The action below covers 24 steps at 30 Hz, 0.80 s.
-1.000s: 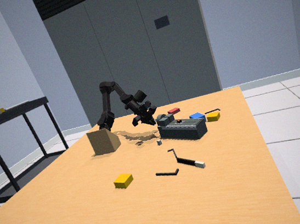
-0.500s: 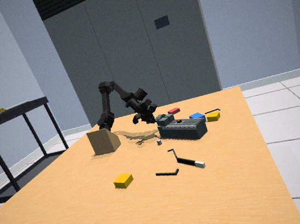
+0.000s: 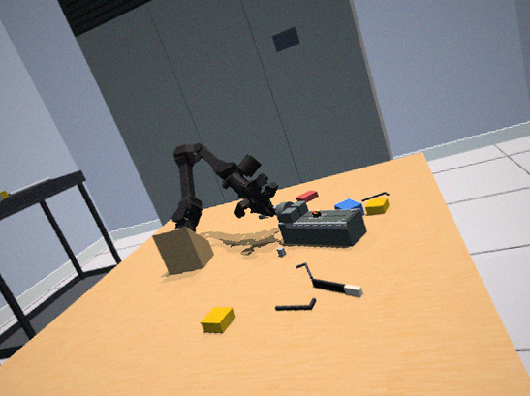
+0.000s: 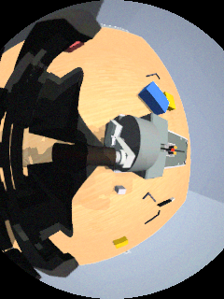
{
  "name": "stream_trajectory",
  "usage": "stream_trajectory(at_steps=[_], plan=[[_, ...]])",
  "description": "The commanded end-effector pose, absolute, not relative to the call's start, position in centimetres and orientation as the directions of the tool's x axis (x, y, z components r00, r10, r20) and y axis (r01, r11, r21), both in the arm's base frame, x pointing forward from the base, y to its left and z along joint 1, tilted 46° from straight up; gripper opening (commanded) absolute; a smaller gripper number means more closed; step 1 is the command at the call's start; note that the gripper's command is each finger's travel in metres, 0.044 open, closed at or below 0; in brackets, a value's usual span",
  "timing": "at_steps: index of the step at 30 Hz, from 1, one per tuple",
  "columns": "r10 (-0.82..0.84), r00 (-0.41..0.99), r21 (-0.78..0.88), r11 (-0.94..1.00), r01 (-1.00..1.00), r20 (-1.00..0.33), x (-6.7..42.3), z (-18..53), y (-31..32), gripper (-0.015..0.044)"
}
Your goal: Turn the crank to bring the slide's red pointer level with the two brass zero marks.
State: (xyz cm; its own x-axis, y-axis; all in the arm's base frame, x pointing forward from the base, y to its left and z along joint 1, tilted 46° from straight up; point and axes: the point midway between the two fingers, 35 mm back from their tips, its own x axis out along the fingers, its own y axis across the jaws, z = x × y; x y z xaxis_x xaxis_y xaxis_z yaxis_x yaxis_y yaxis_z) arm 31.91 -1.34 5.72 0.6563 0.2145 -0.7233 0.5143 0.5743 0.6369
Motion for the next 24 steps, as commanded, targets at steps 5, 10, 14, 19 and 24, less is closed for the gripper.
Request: stream_trajectory(at_steps=[5,10,14,19,24], plan=[[0.22,0.672,0.65,0.575,0.497,-0.708,32.3,6.65,-1.14,0.0],[0.22,0.672,0.65,0.575,0.497,-0.708,32.35,6.73,-1.08,0.0],[0.22,0.672,0.65,0.575,0.497,-0.708,32.39,6.78,-1.05,0.0],[0.22,0.672,0.65,0.575,0.497,-0.708,32.42,6.84,-1.01,0.0],[0.22,0.672,0.65,0.575,0.497,-0.708,32.45,6.88,-0.97,0.0]])
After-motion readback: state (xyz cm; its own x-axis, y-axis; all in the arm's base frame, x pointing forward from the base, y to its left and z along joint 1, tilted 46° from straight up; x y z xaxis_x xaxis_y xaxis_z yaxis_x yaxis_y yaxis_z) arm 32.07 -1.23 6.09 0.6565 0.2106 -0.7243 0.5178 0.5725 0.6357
